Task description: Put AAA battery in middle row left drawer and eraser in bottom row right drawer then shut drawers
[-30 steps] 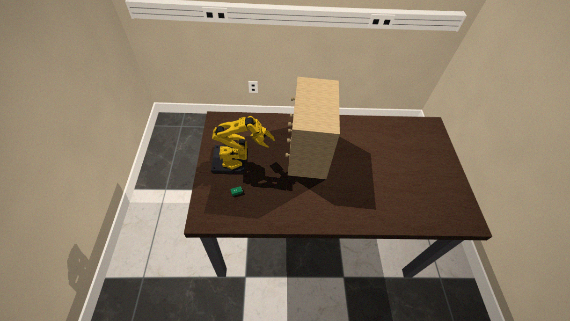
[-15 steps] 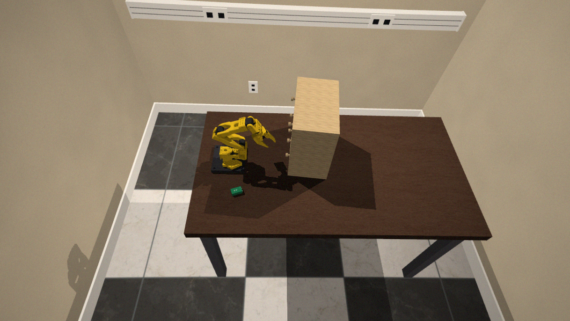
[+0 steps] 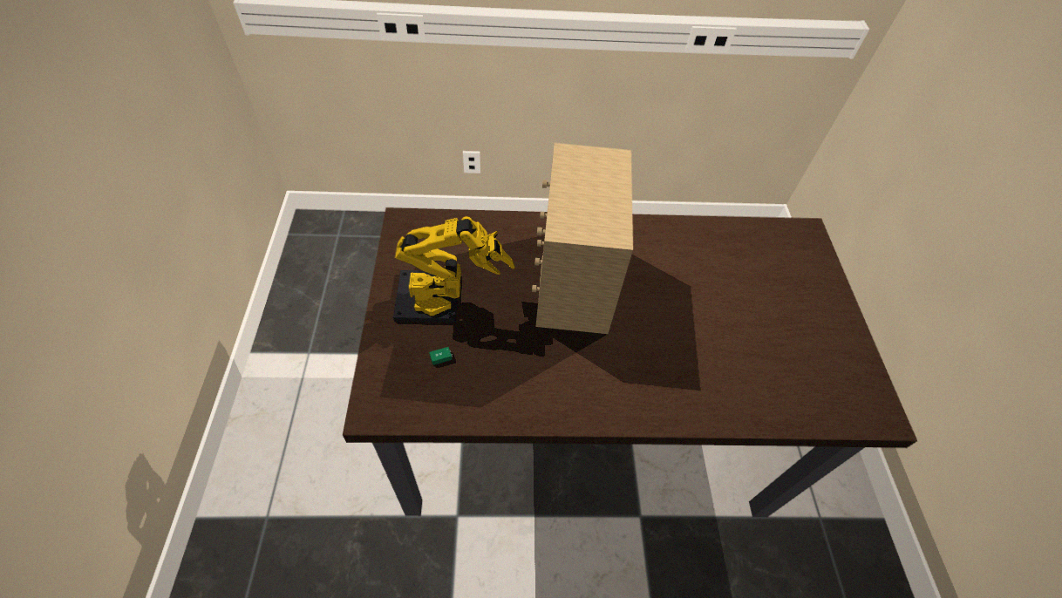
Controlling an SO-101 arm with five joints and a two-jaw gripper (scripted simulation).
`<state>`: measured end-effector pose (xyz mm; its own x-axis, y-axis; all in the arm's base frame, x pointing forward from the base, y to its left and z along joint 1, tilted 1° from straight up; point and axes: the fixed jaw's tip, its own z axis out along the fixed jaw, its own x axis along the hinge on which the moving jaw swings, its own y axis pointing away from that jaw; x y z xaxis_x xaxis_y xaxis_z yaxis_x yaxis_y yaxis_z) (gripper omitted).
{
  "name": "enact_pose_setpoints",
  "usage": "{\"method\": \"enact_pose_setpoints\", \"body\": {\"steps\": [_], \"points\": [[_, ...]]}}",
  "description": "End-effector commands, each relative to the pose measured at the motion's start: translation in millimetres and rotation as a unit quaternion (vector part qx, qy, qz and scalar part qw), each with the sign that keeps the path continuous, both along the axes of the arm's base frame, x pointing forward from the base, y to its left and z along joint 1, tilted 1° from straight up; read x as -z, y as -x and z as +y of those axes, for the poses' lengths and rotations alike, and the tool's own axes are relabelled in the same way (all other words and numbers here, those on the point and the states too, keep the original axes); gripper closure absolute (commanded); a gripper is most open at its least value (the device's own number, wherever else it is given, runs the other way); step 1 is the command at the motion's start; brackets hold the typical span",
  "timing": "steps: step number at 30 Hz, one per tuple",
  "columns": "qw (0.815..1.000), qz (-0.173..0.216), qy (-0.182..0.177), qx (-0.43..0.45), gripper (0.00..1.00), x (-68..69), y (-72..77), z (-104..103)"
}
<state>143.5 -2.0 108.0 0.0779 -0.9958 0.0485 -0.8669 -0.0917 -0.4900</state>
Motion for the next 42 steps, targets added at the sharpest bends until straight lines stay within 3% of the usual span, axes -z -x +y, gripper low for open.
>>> {"method": "enact_pose_setpoints", "body": {"steps": [1, 19, 32, 34, 42], "points": [[0.999, -0.004, -0.015, 0.031, 0.79, -1.9, 0.3, -1.2], [0.972, -0.006, -0.111, 0.206, 0.79, -2.2, -0.2, -0.1], [0.921, -0.008, -0.186, 0.342, 0.79, -2.8, -1.3, 0.5], [0.921, -0.008, -0.186, 0.342, 0.79, -2.8, -1.3, 0.5], [0.877, -0.009, -0.23, 0.421, 0.79, -3.3, -2.3, 0.6]]}}
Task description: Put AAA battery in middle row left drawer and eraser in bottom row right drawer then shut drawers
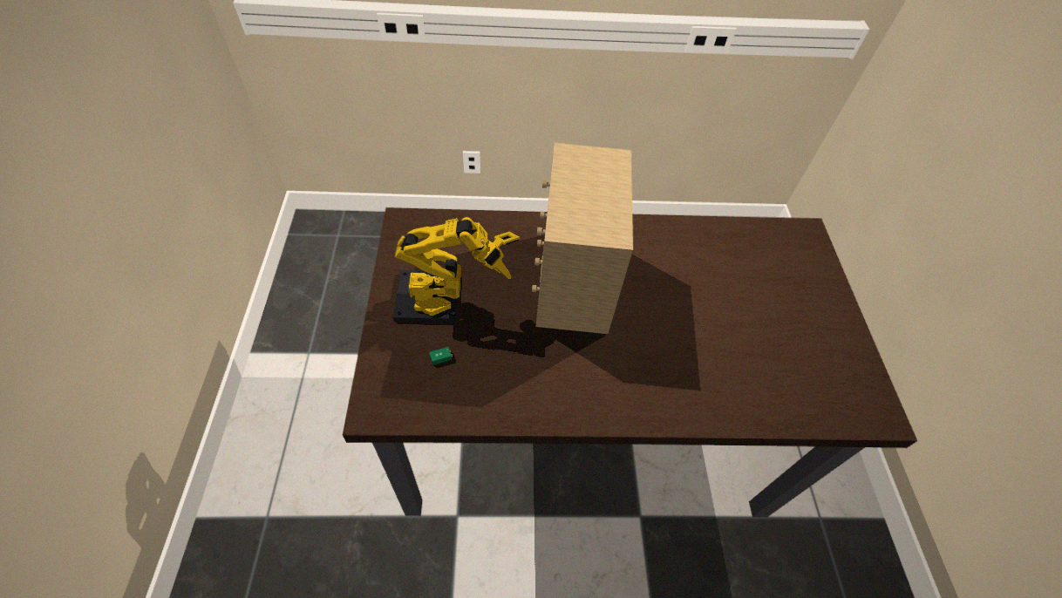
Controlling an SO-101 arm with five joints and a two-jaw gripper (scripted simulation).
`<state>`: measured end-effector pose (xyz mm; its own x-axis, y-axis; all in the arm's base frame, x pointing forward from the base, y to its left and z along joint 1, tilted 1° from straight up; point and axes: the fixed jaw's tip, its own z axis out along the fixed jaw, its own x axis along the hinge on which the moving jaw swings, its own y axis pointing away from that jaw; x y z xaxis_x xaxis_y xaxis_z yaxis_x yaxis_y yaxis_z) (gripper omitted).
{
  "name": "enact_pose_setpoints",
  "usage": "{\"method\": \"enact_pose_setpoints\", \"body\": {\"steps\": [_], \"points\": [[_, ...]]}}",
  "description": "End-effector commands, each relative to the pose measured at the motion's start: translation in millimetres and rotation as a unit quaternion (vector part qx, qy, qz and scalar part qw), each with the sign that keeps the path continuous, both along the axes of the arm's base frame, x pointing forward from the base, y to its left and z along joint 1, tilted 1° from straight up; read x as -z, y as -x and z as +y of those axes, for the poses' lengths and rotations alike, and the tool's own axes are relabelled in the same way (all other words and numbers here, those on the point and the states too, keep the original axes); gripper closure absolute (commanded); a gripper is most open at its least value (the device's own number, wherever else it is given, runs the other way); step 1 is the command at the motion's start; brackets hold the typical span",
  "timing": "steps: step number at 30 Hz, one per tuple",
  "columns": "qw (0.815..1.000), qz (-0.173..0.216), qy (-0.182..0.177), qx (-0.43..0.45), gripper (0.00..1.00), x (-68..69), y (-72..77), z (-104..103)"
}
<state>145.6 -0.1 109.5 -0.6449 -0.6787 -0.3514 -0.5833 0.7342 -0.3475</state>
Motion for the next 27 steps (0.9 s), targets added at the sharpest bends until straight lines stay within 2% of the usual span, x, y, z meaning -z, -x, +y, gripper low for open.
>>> {"method": "enact_pose_setpoints", "body": {"steps": [1, 12, 24, 27], "points": [[0.999, -0.003, -0.025, 0.049, 0.79, -1.9, -0.2, -1.3], [0.986, -0.006, -0.079, 0.147, 0.79, -2.7, -1.6, -1.5], [0.95, -0.01, -0.149, 0.275, 0.79, -3.8, -3.5, -2.3], [0.946, -0.01, -0.155, 0.286, 0.79, -3.9, -3.7, -2.5]]}}
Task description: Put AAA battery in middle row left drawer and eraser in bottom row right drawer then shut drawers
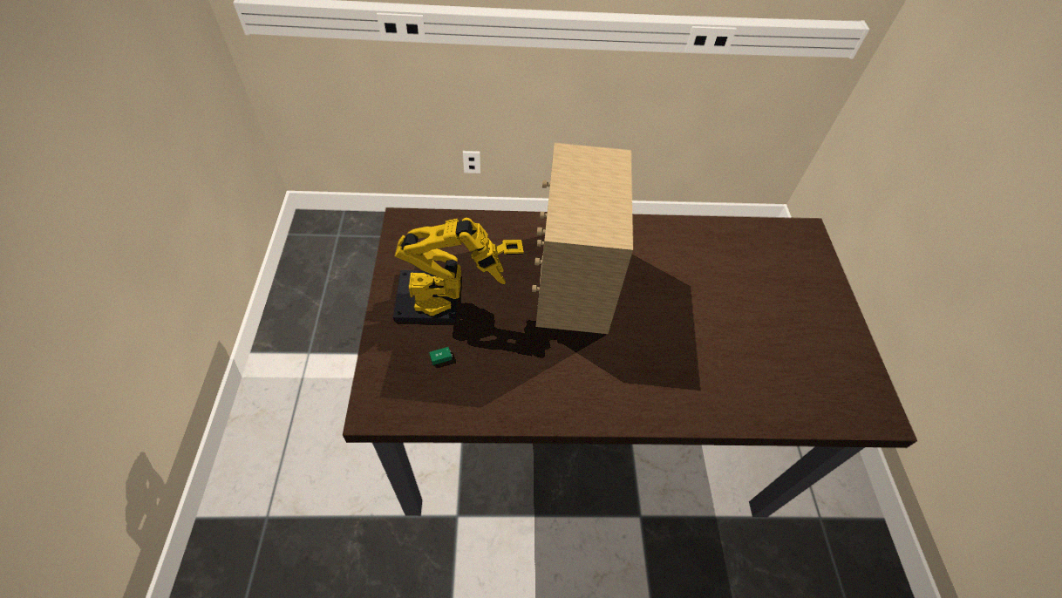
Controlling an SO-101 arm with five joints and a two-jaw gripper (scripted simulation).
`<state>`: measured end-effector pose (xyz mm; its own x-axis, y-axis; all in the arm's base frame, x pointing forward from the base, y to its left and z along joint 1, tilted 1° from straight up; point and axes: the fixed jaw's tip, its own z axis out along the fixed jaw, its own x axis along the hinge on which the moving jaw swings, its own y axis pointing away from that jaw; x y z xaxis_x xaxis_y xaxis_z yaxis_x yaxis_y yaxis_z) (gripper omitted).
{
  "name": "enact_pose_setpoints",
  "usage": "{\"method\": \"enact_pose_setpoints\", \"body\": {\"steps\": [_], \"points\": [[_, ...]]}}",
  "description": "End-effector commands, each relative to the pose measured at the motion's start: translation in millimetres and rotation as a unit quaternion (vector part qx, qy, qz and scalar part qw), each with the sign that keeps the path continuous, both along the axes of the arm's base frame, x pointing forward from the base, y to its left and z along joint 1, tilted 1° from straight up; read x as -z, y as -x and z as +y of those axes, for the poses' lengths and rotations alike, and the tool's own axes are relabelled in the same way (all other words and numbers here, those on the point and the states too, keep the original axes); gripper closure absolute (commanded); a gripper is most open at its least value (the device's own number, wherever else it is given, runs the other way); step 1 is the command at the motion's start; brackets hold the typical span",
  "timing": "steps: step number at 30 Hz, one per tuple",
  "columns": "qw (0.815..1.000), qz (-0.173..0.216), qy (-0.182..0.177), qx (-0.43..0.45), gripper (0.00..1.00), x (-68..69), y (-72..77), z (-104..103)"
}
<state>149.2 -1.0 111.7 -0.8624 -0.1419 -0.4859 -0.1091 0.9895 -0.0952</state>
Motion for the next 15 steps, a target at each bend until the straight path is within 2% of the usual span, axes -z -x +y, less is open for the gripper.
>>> {"method": "enact_pose_setpoints", "body": {"steps": [1, 4, 15], "points": [[0.999, -0.003, -0.019, 0.038, 0.79, -1.8, -0.2, -1.6], [0.997, -0.004, -0.036, 0.07, 0.79, -2.0, -0.7, -2.0], [0.997, -0.004, -0.036, 0.07, 0.79, -2.0, -0.7, -2.0]]}}
